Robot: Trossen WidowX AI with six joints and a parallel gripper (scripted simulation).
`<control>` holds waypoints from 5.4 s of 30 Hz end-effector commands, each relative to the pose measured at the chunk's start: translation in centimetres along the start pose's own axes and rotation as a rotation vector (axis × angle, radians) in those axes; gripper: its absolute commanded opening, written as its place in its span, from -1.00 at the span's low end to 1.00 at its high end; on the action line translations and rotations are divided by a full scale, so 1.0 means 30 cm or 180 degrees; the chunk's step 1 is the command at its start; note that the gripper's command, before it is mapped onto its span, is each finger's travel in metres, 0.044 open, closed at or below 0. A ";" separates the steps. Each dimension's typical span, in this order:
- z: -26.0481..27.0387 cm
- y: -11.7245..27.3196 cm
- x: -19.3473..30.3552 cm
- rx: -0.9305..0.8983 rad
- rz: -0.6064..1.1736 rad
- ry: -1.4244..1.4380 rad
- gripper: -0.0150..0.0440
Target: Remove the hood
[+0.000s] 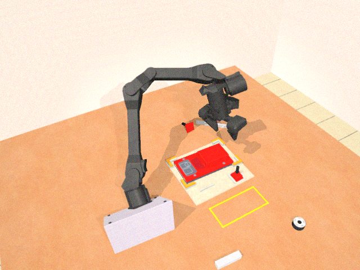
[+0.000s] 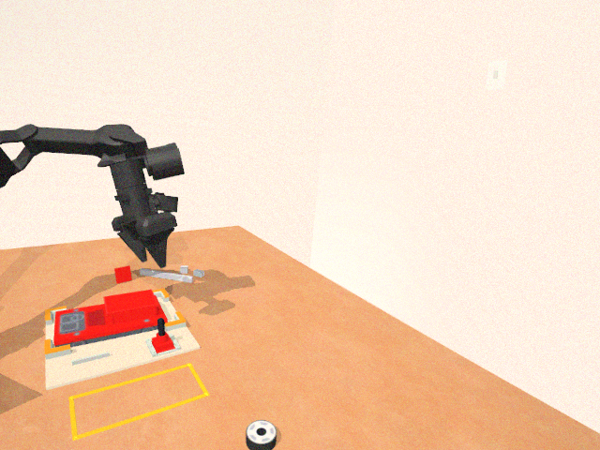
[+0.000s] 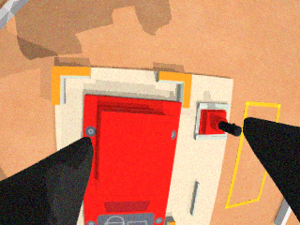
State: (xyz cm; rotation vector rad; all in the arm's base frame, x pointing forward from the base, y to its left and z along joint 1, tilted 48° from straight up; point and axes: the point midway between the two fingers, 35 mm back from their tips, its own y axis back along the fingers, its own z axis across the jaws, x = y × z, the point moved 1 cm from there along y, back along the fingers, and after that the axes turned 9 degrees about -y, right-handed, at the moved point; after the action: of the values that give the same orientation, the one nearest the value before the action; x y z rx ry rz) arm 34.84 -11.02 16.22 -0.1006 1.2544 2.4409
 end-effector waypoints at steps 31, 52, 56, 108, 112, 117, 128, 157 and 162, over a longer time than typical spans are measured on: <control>0.015 -0.066 0.151 -0.0506 0.0672 -0.0767 1.00; 0.024 -0.114 0.157 -0.0505 0.0671 -0.0767 1.00; 0.026 -0.123 0.158 -0.0506 0.0671 -0.0766 1.00; 0.045 -0.222 0.178 -0.0514 0.0671 -0.0765 1.00; 0.046 -0.228 0.179 -0.0514 0.0671 -0.0765 1.00; 0.048 -0.236 0.181 -0.0514 0.0670 -0.0765 1.00; 0.051 -0.253 0.184 -0.0516 0.0670 -0.0765 1.00; 0.044 -0.229 0.178 -0.0501 0.0669 -0.0748 -0.49; 0.042 -0.219 0.176 -0.0500 0.0669 -0.0748 -0.49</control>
State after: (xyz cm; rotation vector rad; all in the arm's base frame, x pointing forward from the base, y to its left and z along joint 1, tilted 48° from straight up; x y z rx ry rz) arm 32.63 -4.74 10.52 0.2872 1.0075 2.6332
